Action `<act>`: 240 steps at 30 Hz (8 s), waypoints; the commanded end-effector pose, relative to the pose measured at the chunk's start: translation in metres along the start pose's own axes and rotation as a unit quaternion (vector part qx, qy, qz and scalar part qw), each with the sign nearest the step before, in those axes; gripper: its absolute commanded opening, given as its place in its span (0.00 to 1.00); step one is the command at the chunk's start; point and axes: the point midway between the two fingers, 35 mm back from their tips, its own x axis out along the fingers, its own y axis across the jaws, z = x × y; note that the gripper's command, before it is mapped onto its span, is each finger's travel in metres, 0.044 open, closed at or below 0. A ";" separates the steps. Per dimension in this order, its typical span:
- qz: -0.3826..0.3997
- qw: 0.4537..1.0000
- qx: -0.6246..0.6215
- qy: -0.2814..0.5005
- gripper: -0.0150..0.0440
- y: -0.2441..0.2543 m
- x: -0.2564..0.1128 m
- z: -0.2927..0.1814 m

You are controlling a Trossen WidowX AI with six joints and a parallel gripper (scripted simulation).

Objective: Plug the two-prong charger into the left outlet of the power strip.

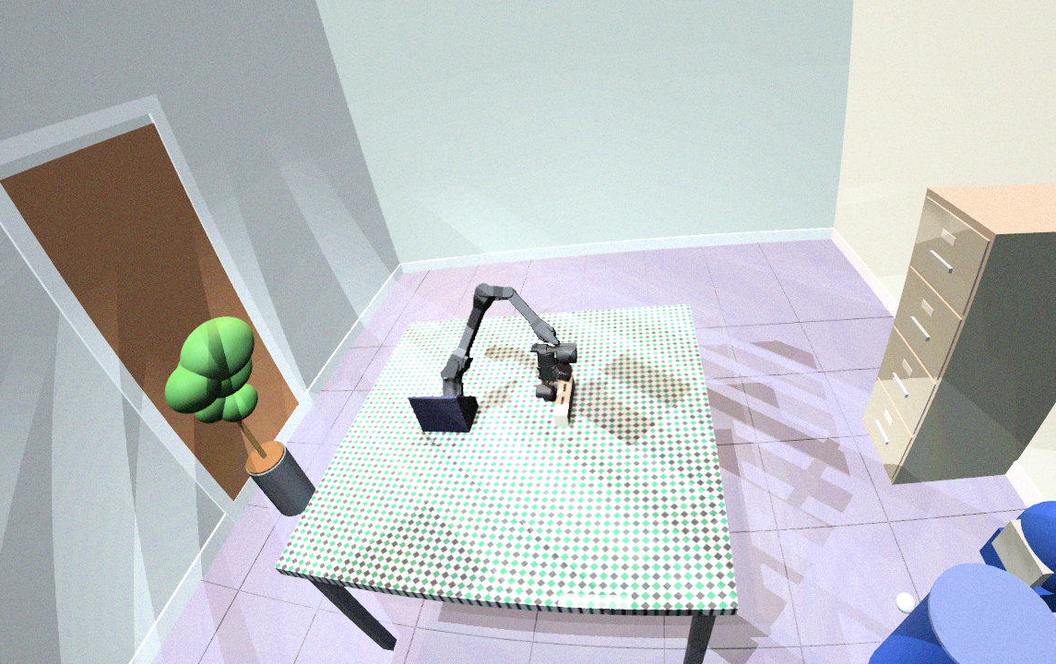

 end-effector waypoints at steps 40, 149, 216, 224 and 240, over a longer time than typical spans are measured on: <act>0.002 1.000 -0.002 -0.002 0.25 0.001 -0.002 0.014; 0.002 1.000 -0.002 -0.002 0.25 0.002 -0.001 0.018; 0.002 1.000 0.001 0.001 1.00 0.000 0.001 0.001; 0.002 1.000 -0.001 -0.001 1.00 0.000 0.001 -0.002; 0.002 1.000 -0.001 -0.002 1.00 0.000 0.001 -0.013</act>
